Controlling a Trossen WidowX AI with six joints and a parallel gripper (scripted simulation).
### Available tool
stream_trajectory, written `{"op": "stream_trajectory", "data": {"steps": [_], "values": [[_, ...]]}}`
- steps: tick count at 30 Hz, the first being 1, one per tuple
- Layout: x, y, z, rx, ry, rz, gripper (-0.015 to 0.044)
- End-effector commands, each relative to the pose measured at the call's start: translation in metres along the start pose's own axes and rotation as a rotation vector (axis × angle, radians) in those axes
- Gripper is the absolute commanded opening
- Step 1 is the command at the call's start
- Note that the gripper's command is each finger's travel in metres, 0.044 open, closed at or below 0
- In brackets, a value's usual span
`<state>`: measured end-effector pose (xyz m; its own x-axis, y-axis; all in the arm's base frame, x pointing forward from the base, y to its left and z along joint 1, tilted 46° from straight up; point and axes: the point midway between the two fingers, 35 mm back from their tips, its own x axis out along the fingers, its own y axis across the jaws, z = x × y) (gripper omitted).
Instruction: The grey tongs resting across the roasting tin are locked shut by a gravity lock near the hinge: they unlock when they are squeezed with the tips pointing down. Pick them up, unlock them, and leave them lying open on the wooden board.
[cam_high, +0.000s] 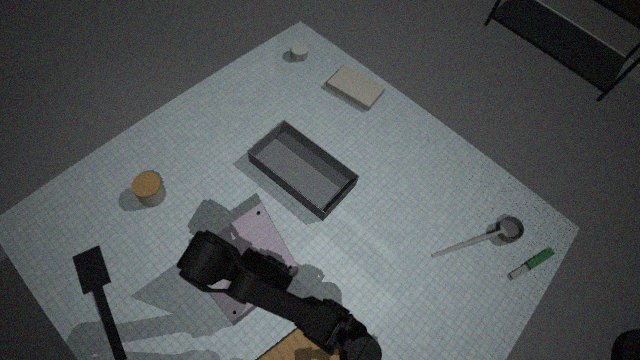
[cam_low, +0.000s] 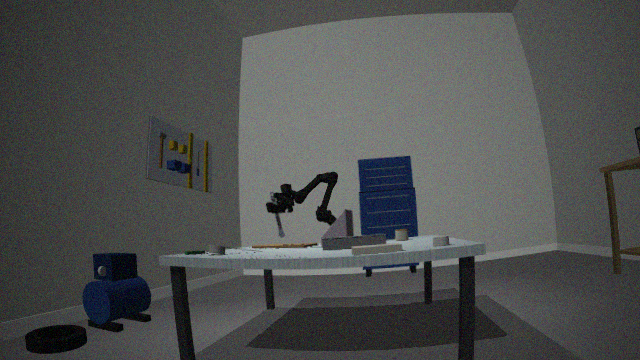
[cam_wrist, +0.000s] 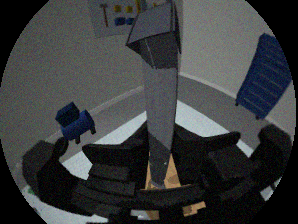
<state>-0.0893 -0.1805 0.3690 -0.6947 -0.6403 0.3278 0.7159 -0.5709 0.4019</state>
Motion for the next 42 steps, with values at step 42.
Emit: {"op": "stream_trajectory", "data": {"steps": [42], "values": [[0.061,0.039,-0.032,-0.267,0.401,0.147,-0.015]]}}
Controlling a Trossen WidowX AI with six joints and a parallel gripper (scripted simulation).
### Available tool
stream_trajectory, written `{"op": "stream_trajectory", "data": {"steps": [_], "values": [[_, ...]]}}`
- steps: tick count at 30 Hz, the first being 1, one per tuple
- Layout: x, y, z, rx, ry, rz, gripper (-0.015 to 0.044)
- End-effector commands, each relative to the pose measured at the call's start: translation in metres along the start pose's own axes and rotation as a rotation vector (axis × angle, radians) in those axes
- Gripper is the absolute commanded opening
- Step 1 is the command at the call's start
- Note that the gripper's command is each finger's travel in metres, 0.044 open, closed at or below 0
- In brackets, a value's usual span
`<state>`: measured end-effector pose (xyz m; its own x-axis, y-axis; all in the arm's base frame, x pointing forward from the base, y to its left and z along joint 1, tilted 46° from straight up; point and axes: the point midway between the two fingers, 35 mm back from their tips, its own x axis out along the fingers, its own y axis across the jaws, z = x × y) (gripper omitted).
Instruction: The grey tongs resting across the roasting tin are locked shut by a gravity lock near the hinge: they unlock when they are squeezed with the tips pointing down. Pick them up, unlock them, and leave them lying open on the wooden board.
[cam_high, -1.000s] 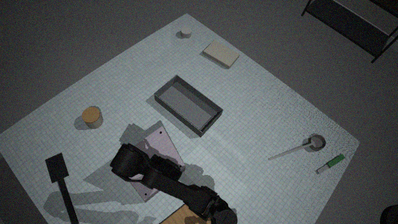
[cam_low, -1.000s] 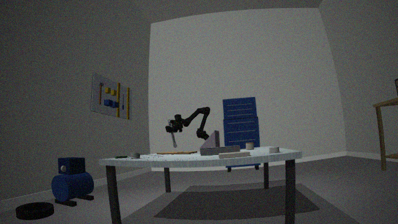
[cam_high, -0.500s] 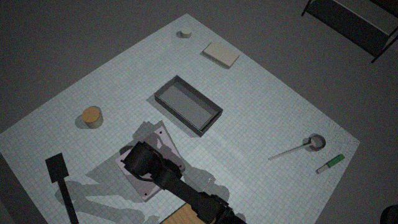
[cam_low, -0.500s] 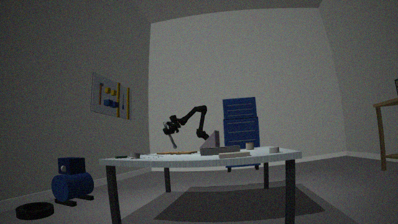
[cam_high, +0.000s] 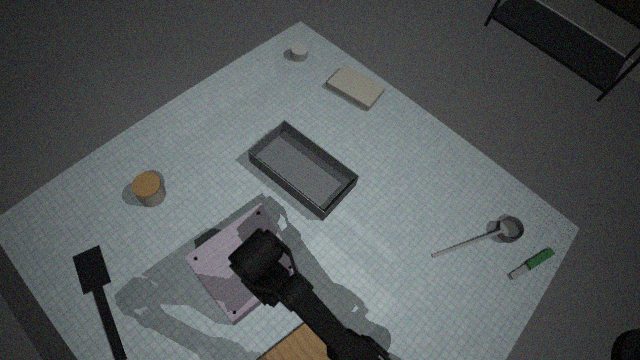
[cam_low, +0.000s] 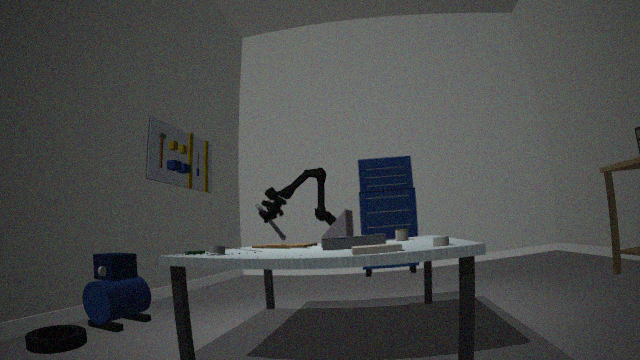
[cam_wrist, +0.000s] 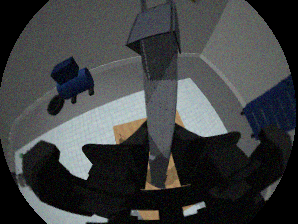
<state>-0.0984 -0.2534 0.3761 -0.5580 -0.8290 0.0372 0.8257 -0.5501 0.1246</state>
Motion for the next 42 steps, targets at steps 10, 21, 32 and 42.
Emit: {"op": "stream_trajectory", "data": {"steps": [10,21,32,42], "values": [[0.021,-0.002,-0.014,0.005,0.252,0.043,-0.015],[0.028,-0.011,-0.031,0.072,0.489,0.055,-0.015],[0.024,-0.021,-0.045,0.206,0.728,0.047,-0.015],[0.019,-0.026,-0.049,0.297,0.842,0.037,-0.015]]}}
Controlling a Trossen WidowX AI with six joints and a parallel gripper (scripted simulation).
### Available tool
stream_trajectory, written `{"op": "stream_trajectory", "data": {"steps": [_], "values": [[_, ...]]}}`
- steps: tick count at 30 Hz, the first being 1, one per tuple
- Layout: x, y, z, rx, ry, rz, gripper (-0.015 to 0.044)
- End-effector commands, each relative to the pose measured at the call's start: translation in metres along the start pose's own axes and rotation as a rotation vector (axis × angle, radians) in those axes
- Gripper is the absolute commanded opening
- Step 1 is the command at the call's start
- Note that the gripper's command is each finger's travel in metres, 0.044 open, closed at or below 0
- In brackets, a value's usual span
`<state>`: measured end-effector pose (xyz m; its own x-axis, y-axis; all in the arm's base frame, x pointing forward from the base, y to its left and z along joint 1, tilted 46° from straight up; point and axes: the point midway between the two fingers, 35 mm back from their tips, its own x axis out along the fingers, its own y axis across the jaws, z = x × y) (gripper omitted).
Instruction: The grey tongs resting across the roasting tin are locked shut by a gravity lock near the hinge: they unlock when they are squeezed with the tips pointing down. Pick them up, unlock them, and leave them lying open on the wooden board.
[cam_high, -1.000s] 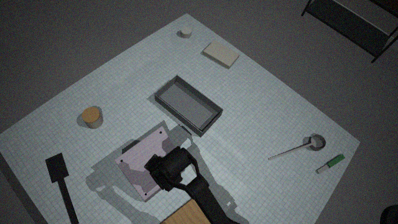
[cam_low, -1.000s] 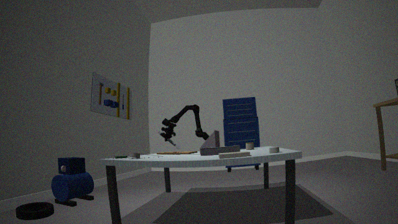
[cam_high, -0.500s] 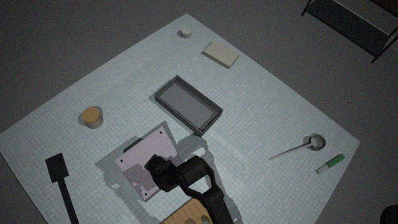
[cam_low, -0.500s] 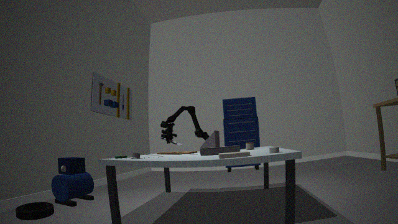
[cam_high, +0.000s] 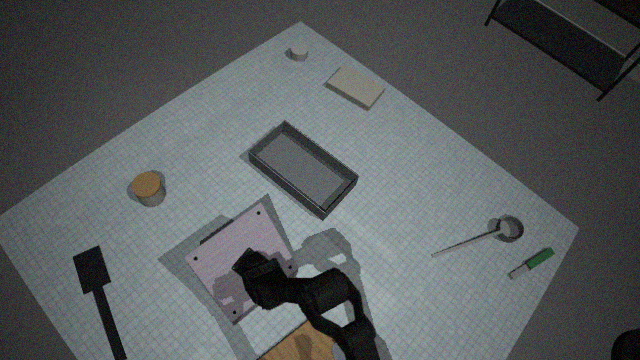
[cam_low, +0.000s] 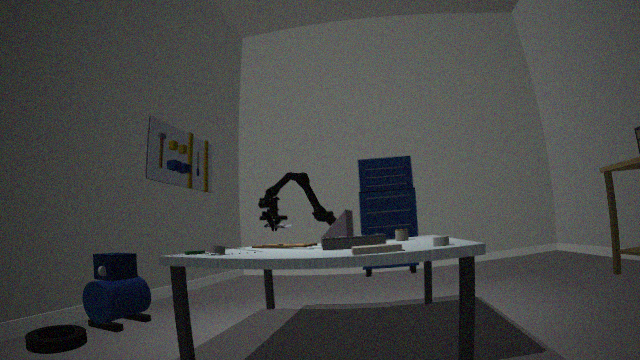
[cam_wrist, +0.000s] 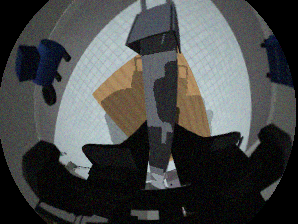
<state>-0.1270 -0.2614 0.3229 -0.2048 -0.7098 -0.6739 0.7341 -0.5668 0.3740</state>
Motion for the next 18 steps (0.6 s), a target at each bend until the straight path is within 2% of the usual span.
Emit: {"op": "stream_trajectory", "data": {"steps": [1,18], "values": [[-0.003,0.001,0.0,0.022,0.014,0.008,-0.015],[0.014,0.001,0.002,0.023,0.014,0.008,-0.015]]}}
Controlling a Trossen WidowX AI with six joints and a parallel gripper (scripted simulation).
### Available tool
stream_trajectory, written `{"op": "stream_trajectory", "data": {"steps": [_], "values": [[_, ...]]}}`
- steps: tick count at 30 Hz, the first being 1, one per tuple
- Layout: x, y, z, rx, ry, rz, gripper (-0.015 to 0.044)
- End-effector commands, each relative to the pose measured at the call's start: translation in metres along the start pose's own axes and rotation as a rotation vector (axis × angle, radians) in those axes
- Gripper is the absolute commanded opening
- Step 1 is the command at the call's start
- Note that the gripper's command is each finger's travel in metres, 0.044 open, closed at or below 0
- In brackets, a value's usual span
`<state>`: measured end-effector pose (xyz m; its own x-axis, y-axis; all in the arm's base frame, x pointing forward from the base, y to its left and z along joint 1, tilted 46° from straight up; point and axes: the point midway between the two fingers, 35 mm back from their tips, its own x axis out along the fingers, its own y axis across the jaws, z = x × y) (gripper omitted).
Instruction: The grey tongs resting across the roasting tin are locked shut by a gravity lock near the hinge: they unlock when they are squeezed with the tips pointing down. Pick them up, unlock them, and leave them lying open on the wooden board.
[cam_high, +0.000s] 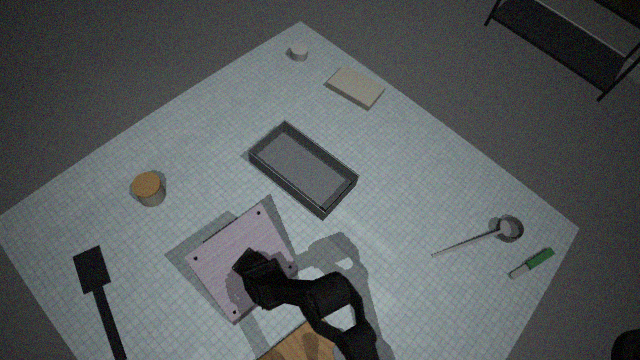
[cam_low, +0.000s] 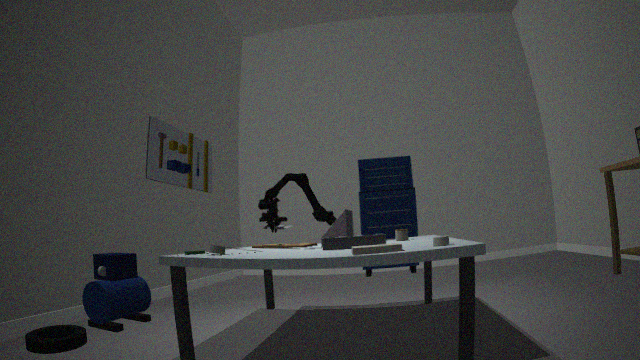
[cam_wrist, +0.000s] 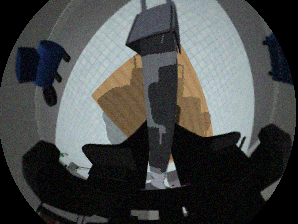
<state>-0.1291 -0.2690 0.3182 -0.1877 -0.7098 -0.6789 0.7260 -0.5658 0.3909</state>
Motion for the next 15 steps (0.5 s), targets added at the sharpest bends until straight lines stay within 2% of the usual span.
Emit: {"op": "stream_trajectory", "data": {"steps": [1,15], "values": [[0.007,-0.001,0.0,0.007,0.0,-0.003,-0.015],[0.03,-0.001,0.001,0.007,0.0,-0.003,-0.015]]}}
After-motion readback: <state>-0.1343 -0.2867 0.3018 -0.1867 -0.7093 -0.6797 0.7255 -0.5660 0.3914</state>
